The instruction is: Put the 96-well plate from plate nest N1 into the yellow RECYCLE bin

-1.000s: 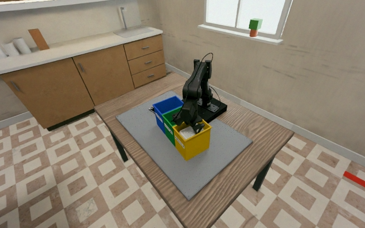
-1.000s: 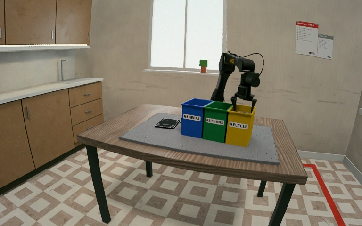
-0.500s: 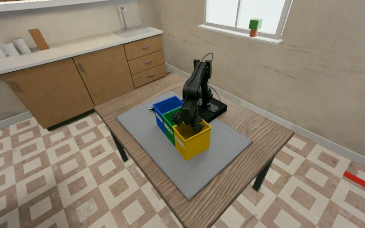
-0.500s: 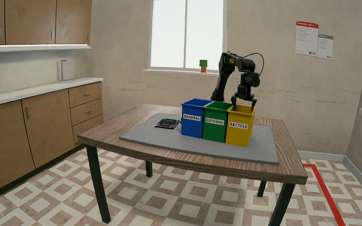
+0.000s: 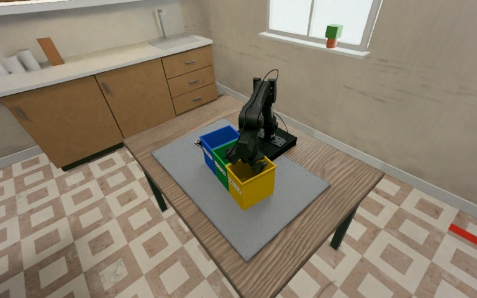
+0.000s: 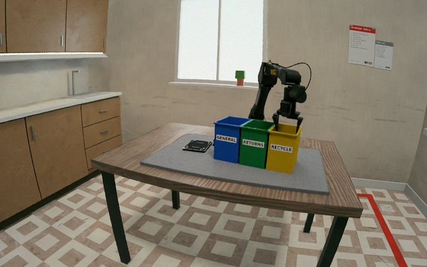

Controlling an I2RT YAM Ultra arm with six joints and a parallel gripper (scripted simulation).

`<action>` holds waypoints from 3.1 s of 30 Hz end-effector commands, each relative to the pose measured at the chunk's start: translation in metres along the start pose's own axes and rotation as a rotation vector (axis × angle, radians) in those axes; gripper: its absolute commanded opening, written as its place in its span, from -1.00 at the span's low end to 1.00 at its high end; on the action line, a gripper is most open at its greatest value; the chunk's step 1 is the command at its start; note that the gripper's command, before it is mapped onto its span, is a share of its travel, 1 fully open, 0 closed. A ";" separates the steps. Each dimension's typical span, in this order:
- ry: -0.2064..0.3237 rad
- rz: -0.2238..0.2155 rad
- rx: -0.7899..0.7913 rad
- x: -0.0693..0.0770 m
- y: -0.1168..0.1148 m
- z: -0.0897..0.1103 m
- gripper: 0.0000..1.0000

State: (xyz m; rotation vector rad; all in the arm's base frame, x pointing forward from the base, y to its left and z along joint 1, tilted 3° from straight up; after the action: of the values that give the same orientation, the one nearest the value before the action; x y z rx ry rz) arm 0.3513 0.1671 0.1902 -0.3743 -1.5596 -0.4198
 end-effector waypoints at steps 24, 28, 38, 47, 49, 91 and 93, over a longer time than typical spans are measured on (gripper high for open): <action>-0.051 -0.040 -0.006 0.019 -0.001 -0.007 0.65; -0.051 -0.040 -0.006 0.019 -0.001 -0.007 0.65; -0.051 -0.040 -0.006 0.019 -0.001 -0.007 0.65; -0.051 -0.040 -0.006 0.019 -0.001 -0.007 0.65; -0.051 -0.040 -0.006 0.019 -0.001 -0.007 0.65; -0.035 -0.019 -0.006 0.037 0.000 -0.008 0.65; -0.035 -0.019 -0.006 0.037 0.000 -0.008 0.65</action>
State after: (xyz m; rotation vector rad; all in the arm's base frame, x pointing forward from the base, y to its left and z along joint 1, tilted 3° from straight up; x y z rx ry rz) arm 0.3533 0.1681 0.2177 -0.3655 -1.5755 -0.4325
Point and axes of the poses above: the point where the finger pads meet when closed, its own x axis back along the fingers, its own y axis across the jaws, z = x × y, the point moved 4 cm from there along x, back along the fingers, and after that the axes turned 15 degrees about -x, right-handed, at the moved point
